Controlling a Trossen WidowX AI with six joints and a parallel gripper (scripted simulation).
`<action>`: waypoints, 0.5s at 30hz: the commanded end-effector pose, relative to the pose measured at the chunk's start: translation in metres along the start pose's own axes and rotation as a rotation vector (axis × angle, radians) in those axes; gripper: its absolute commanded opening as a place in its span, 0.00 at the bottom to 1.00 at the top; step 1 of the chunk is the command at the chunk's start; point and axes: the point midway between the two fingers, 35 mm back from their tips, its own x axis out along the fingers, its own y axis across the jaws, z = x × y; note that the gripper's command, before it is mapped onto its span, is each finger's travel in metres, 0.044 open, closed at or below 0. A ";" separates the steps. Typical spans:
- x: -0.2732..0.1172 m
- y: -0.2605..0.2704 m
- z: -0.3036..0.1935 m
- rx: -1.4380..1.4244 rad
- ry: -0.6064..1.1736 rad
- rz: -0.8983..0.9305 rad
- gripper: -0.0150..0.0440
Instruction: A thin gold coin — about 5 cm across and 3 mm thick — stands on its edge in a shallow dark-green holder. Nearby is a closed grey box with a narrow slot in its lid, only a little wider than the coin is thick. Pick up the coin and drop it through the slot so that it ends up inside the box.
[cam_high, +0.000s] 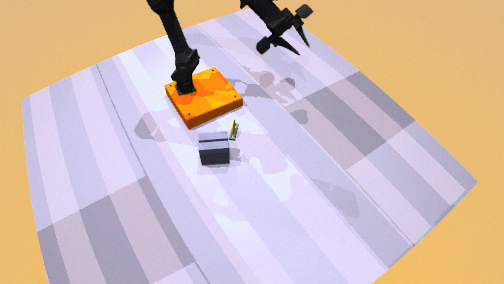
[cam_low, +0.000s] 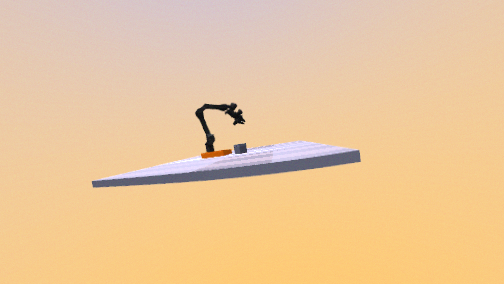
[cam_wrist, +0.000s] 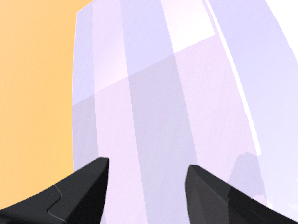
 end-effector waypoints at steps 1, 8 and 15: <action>0.018 -0.052 0.011 0.004 0.032 -0.179 0.53; 0.024 -0.166 0.024 0.103 0.167 -0.549 0.53; 0.002 -0.240 0.016 0.249 0.333 -0.781 0.53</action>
